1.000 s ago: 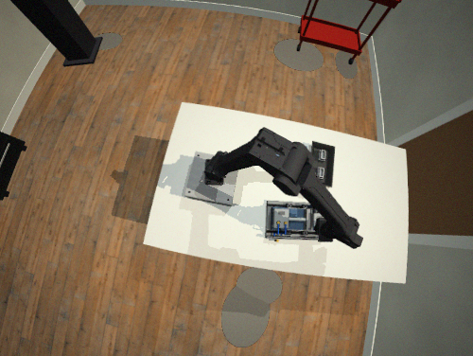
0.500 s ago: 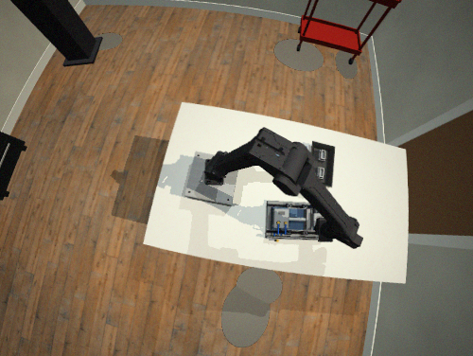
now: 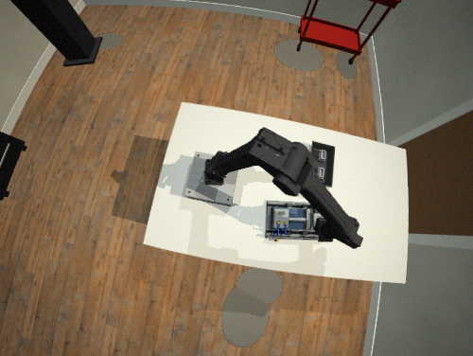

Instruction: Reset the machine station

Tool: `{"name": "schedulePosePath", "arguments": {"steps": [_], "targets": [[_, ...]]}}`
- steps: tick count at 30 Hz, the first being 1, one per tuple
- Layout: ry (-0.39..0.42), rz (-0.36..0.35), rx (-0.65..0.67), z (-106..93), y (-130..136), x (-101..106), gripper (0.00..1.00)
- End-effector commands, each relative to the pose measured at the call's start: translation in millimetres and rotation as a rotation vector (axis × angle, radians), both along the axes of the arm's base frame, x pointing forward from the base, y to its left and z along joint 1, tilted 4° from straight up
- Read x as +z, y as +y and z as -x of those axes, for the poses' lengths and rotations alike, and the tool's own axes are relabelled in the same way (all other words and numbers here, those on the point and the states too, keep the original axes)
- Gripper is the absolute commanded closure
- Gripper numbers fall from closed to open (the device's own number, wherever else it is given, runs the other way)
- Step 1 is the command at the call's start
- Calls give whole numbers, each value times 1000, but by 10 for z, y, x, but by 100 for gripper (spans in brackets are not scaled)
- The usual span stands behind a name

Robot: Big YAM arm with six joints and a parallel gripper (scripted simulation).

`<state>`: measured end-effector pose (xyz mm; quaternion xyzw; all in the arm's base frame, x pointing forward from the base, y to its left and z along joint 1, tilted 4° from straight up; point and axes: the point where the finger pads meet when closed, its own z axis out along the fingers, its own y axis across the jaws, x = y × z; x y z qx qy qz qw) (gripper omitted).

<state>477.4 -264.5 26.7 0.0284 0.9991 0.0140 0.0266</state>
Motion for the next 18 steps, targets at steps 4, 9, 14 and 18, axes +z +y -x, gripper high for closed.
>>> {"name": "schedulePosePath", "arguments": {"steps": [4, 9, 14, 18], "targets": [[-30, 19, -13, -73, -48, 76, 100], [-30, 19, -13, -71, -41, 75, 100], [-29, 19, -12, -66, -28, 74, 100], [-29, 18, -10, -64, -11, 77, 100]]}}
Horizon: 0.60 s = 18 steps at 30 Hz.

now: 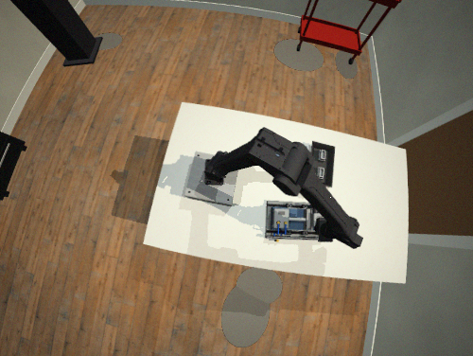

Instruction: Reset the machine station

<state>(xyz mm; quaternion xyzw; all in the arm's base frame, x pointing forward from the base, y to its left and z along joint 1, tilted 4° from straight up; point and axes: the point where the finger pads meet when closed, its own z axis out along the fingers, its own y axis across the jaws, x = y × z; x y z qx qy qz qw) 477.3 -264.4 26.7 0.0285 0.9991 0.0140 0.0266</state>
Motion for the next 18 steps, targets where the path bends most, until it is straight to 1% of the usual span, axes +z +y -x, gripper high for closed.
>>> {"name": "schedulePosePath", "arguments": {"steps": [1, 7, 18], "targets": [[-29, 19, -10, -64, -7, 79, 100], [-40, 25, -6, -108, 3, 131, 100], [-42, 26, -4, -99, 36, 153, 100]]}}
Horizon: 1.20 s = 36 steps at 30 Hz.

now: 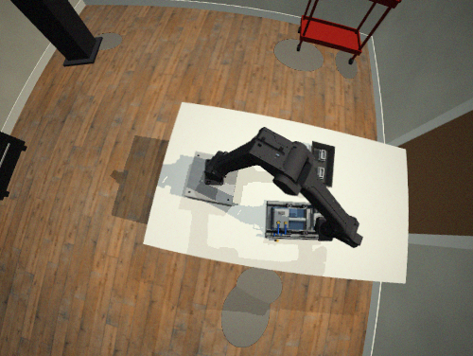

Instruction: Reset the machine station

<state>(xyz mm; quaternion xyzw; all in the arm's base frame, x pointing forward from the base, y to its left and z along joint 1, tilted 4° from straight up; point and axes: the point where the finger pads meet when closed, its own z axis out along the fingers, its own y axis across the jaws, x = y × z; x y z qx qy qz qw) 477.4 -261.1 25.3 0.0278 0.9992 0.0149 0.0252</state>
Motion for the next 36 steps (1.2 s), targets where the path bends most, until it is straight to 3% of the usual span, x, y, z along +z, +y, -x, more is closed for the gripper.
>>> {"name": "schedulePosePath", "arguments": {"steps": [1, 36], "targets": [[-44, 27, -7, -94, 3, 166, 100], [-43, 23, -3, -95, 121, 169, 100]]}}
